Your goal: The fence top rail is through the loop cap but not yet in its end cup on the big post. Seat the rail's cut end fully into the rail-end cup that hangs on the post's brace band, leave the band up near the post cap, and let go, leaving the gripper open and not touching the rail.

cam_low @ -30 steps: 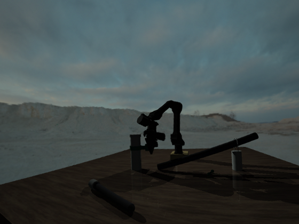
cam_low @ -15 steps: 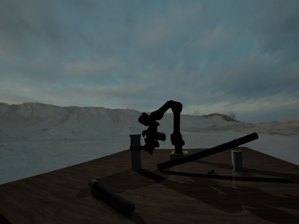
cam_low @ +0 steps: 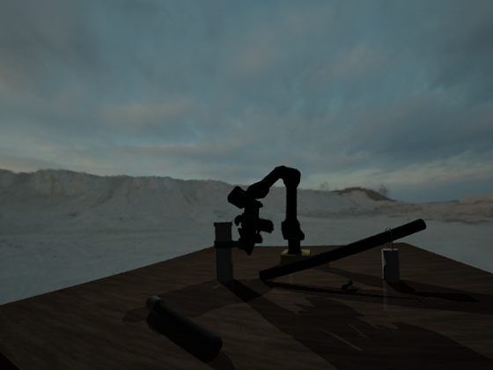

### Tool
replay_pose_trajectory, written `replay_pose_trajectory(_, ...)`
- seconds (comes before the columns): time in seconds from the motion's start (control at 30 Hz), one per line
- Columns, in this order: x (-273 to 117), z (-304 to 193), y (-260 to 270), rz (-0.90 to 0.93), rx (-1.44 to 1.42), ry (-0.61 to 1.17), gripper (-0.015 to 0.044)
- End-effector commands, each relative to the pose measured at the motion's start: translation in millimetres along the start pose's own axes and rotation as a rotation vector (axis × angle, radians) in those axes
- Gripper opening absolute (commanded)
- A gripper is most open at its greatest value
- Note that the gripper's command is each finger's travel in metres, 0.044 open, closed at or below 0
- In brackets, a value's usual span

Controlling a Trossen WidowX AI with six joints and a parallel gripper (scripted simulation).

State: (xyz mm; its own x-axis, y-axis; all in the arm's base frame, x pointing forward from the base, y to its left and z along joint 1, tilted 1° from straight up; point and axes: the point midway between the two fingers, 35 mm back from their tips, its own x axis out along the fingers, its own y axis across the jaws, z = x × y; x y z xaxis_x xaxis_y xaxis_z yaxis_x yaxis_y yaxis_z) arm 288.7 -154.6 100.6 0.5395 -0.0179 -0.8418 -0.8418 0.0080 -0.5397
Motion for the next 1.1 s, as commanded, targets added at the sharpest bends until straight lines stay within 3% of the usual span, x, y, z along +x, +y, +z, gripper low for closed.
replay_pose_trajectory(0.0, 0, 0, 0, 0.000, 0.000, 0.000, 0.0000)
replay_pose_trajectory(0.2, 0, 0, 0, 0.000, 0.000, 0.000, 0.0000)
replay_pose_trajectory(0.77, -17, 21, -12, 0.001, 0.007, 0.003, 0.0440)
replay_pose_trajectory(1.07, -32, 38, -21, -0.007, 0.019, 0.000, 0.0440)
